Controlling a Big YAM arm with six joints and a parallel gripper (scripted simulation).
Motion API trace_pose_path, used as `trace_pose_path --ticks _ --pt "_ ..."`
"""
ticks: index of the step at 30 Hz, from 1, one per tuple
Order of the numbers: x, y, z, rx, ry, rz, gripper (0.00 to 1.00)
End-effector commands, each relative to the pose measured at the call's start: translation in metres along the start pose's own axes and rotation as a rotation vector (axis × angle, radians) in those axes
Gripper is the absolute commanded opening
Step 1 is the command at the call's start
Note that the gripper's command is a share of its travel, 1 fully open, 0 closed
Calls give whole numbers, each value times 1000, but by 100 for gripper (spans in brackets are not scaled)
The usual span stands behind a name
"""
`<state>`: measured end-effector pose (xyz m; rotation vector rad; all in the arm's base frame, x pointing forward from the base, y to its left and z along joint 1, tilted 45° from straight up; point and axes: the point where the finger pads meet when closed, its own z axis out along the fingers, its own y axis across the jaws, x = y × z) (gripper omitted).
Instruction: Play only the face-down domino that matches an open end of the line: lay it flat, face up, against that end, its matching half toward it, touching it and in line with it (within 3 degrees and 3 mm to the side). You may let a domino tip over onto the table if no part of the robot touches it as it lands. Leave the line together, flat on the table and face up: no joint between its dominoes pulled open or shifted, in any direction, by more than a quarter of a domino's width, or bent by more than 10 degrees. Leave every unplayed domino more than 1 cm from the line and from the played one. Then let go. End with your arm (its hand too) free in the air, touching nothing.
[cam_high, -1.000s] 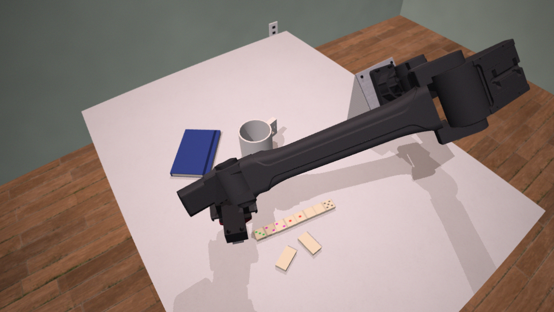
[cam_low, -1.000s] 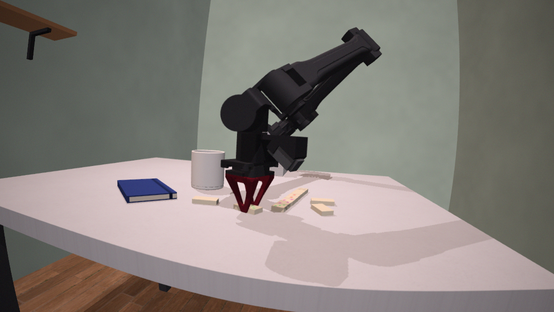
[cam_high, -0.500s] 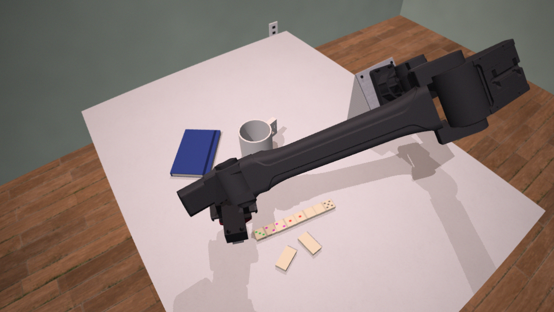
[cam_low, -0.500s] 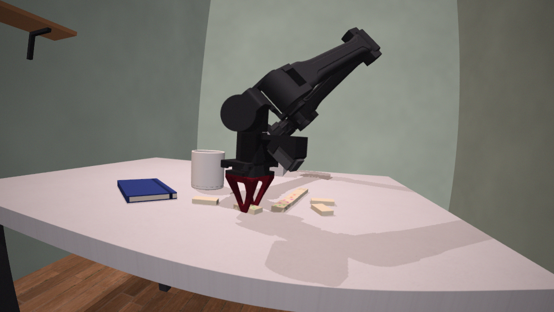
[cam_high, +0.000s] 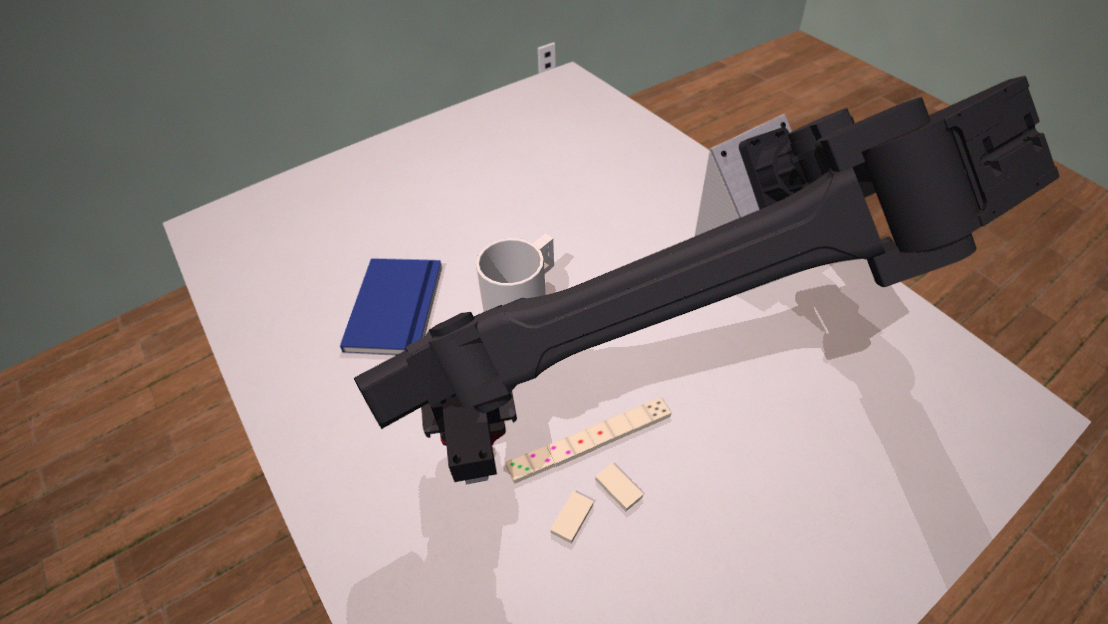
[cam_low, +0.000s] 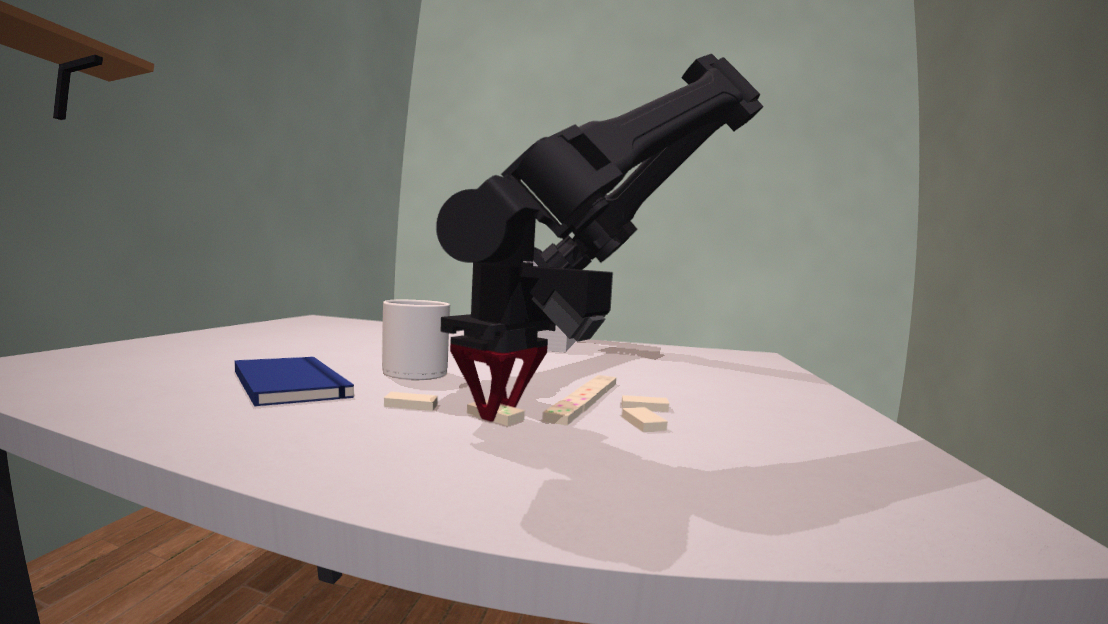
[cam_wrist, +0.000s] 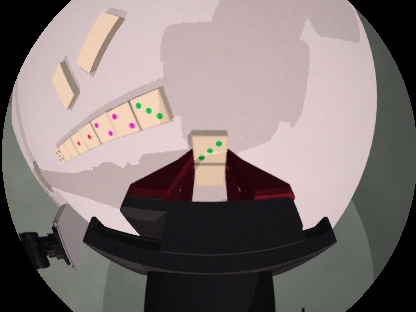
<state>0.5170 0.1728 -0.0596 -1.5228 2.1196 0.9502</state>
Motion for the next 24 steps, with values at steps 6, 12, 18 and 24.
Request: trace_pose_path --ticks 6,12,18,24 --pt "6 -11 -32 31 -17 9 22" --pt "6 -7 -24 21 -11 12 22" --pt "-3 -11 -39 40 -19 -16 22" --pt "-4 -12 -41 44 -20 -20 22"
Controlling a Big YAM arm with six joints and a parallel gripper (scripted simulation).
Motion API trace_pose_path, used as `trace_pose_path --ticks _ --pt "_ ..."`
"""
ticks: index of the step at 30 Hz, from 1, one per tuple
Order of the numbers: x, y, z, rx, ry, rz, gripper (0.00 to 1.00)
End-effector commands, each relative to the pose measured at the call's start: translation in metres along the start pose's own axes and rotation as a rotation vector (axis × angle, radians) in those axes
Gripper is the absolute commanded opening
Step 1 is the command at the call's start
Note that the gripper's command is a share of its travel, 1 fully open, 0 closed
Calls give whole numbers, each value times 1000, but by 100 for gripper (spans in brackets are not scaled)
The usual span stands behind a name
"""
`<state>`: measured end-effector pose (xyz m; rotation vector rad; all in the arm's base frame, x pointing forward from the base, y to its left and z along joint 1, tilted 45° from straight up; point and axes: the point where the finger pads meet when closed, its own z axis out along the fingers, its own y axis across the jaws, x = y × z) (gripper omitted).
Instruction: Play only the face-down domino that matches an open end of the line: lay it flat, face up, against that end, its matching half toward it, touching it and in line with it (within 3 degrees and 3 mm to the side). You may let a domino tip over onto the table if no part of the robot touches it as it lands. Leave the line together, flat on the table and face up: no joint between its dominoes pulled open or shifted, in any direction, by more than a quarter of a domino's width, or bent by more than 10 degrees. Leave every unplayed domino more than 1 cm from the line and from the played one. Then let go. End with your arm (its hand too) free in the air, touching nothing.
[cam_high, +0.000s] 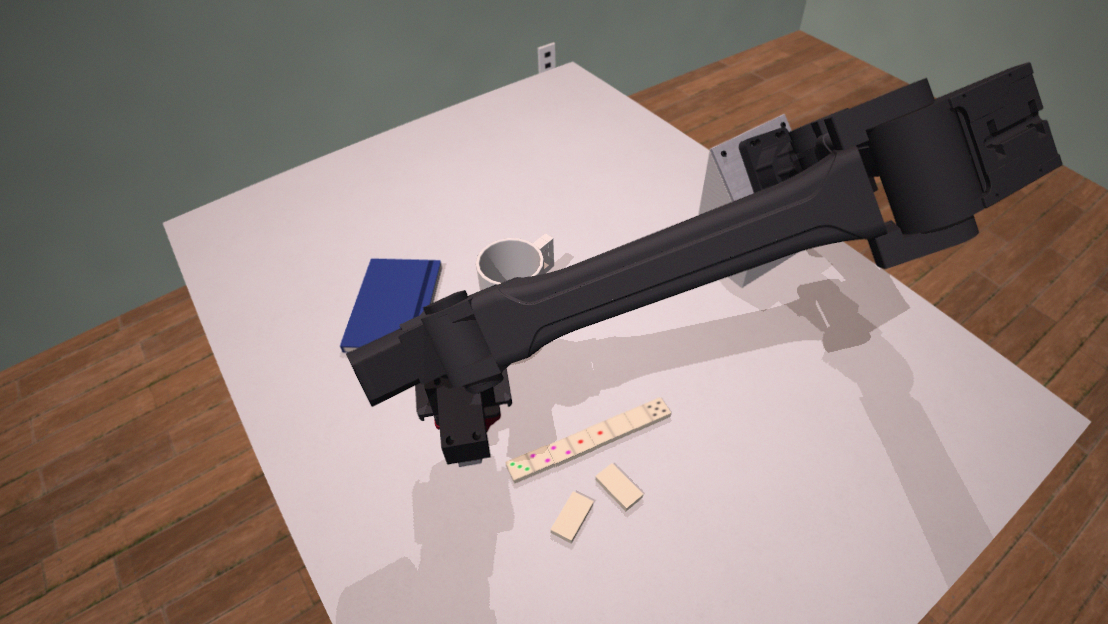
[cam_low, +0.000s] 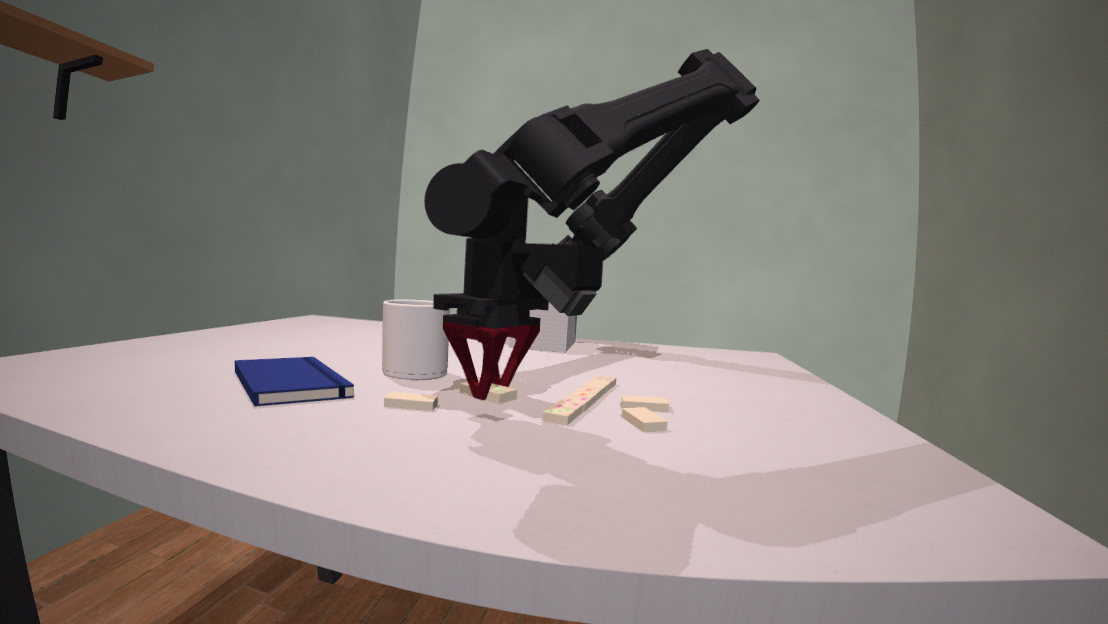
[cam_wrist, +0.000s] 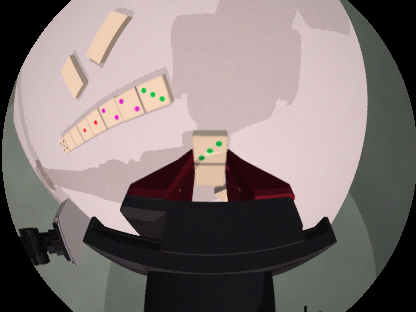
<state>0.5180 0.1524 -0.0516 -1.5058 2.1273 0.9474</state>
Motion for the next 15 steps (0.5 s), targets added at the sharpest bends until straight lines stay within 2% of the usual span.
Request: trace_pose_path --ticks 1,2,3,12,15 --pt "-13 -9 -21 36 -16 -30 22" --pt "-13 -9 -21 36 -16 -30 22" --pt "-3 -3 -7 12 -5 -6 22" --pt "-21 -10 -25 44 -18 -48 22" --pt "-21 -10 -25 44 -18 -48 22"
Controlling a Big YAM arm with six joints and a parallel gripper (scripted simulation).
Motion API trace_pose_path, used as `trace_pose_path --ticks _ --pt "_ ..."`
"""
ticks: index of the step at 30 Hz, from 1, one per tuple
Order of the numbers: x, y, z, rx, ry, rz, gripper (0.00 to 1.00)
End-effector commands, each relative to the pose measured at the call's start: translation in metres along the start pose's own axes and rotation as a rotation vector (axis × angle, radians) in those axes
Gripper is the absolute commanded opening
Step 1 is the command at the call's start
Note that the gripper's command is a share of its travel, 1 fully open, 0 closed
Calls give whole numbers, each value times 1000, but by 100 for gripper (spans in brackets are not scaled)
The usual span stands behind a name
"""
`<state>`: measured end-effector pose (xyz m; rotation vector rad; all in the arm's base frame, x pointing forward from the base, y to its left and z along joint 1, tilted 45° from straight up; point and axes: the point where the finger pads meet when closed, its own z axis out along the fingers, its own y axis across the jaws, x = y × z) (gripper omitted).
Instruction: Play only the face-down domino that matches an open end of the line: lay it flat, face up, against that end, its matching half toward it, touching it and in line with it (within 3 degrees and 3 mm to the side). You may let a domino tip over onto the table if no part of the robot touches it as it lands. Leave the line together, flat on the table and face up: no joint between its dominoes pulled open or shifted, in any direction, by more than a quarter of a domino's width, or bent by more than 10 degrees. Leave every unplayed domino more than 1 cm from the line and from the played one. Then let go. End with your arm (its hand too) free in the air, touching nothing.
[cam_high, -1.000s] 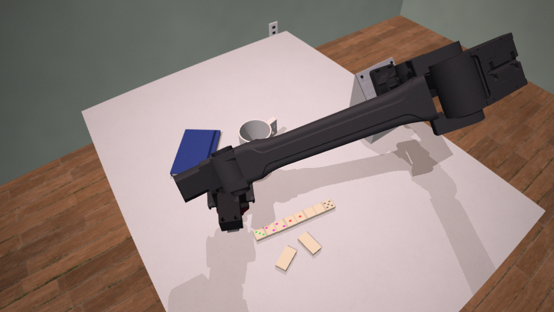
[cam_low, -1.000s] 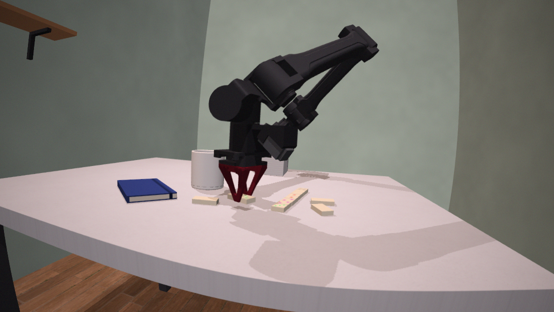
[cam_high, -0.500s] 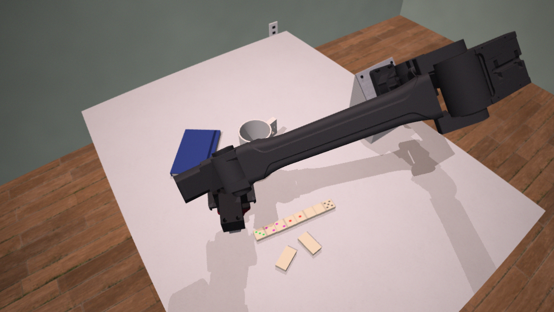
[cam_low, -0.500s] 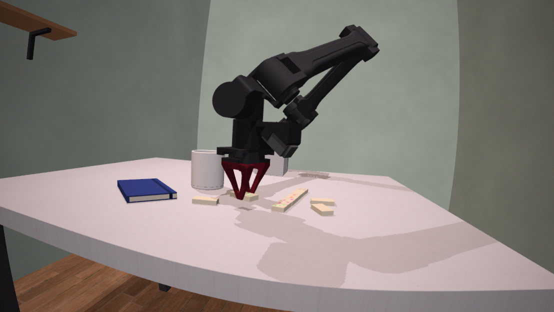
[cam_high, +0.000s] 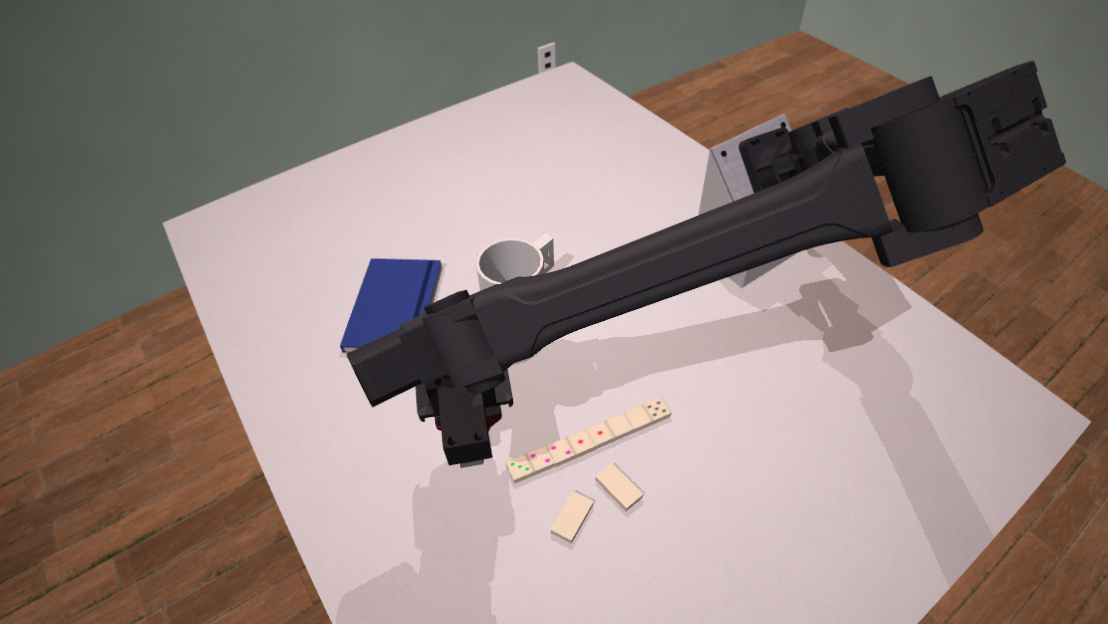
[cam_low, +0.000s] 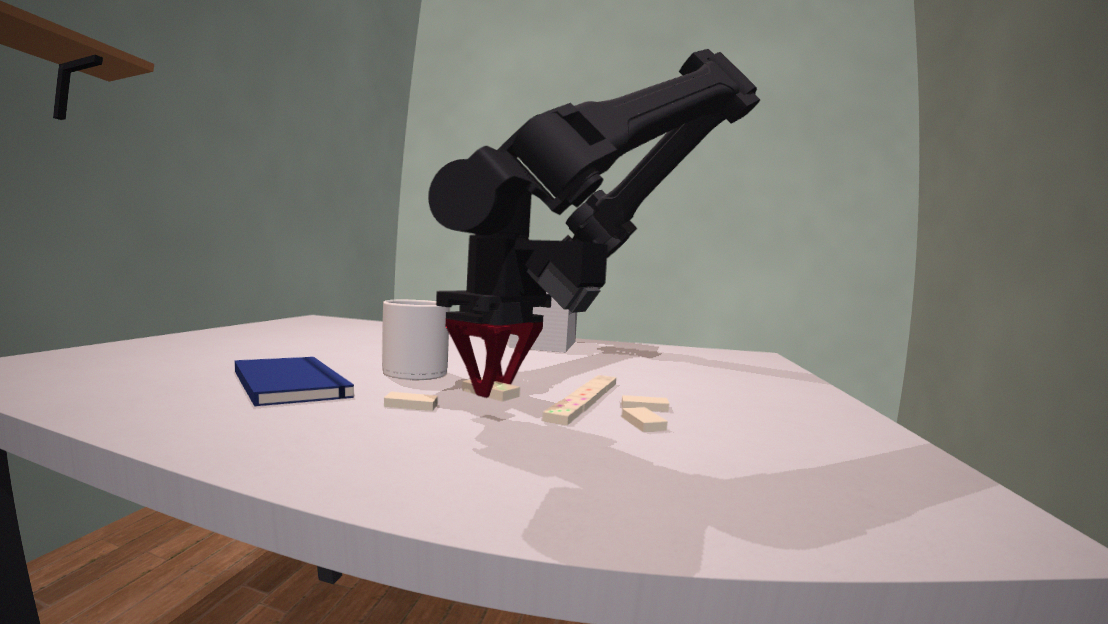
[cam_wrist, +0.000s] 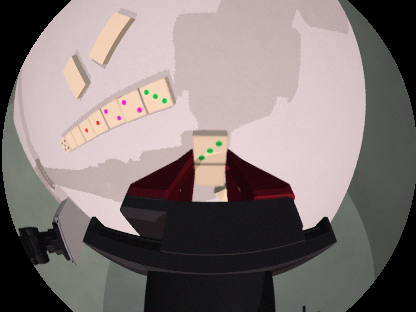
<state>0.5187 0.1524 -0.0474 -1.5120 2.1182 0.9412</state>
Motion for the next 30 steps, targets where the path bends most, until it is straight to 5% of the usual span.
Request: trace_pose_path --ticks 1,4,5,14,21,22,30 --pt "-18 -11 -22 41 -17 -39 22" --pt "-18 -11 -22 41 -17 -39 22" --pt "-4 -3 -7 14 -6 -9 22" --pt "-23 -13 -25 47 -18 -50 22" --pt "-23 -13 -25 47 -18 -50 22" --pt "-7 -3 -9 17 -7 -14 22" --pt "-25 -13 -24 47 -18 -53 22"
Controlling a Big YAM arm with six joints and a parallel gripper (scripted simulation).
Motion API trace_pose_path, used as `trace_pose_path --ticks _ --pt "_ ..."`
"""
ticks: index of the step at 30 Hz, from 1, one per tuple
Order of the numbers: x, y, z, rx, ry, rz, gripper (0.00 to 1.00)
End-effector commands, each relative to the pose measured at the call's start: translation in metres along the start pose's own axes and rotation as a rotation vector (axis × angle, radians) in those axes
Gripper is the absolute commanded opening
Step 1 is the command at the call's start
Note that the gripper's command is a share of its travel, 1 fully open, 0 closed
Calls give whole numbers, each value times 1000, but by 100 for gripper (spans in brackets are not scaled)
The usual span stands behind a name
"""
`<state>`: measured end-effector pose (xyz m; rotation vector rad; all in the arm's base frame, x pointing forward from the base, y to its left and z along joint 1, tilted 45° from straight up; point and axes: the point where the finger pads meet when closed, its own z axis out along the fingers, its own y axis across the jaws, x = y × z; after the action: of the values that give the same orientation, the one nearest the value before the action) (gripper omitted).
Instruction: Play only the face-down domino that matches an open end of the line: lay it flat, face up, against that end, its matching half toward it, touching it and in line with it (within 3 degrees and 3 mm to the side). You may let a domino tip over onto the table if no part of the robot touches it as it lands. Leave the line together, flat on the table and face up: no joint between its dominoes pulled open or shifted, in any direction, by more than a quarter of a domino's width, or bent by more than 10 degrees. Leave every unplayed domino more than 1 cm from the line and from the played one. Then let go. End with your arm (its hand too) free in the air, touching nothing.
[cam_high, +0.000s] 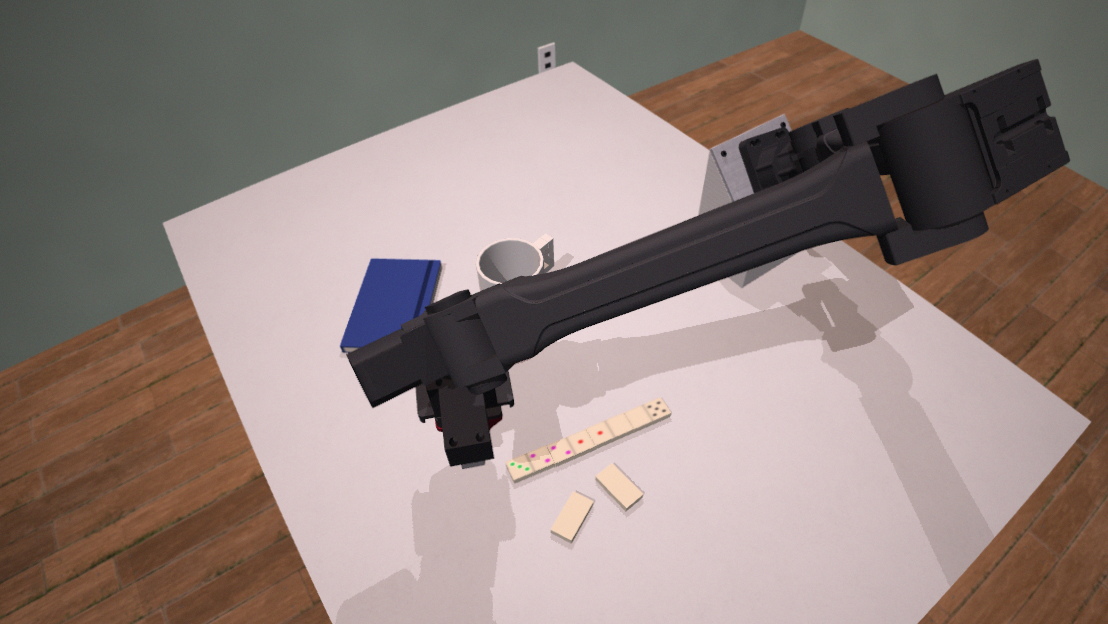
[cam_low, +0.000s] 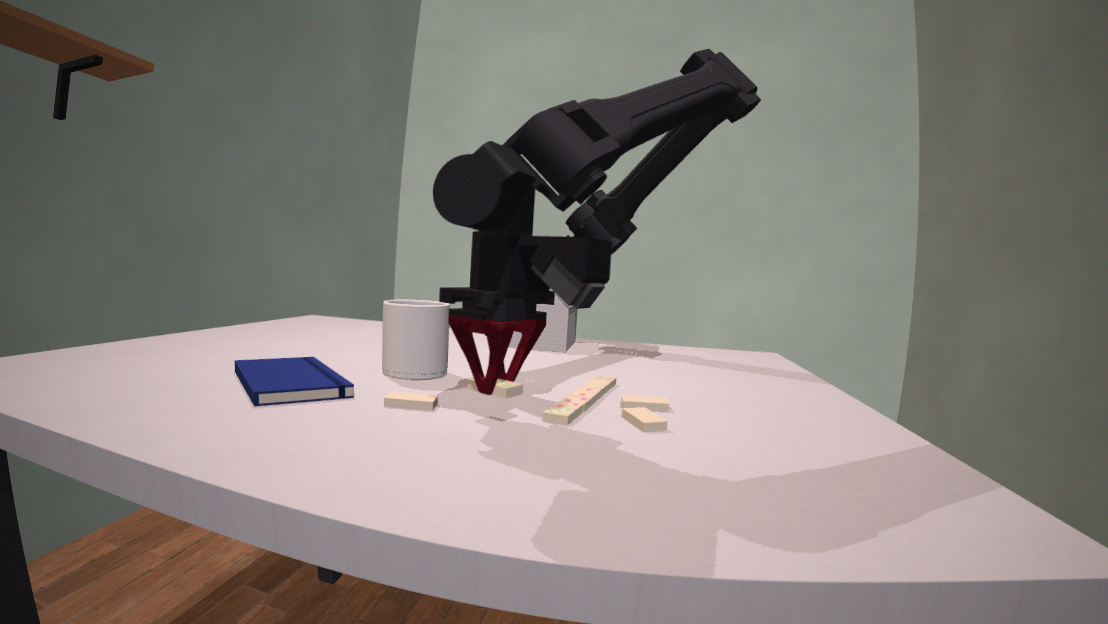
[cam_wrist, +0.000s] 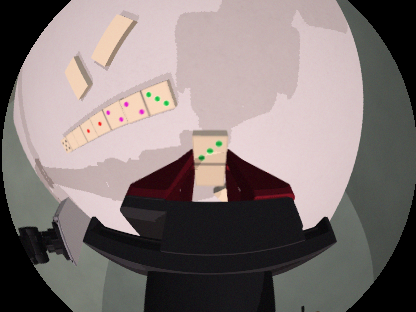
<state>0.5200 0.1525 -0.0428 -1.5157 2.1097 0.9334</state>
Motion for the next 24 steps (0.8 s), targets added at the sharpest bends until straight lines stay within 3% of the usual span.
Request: trace_pose_path --ticks 1,8,9,18,24 --pt "-24 -15 -22 46 -17 -50 22" --pt "-24 -15 -22 46 -17 -50 22" --pt "-6 -6 -8 17 -7 -12 22" --pt "-26 -15 -22 47 -16 -54 22" --pt "-26 -15 -22 47 -16 -54 22"
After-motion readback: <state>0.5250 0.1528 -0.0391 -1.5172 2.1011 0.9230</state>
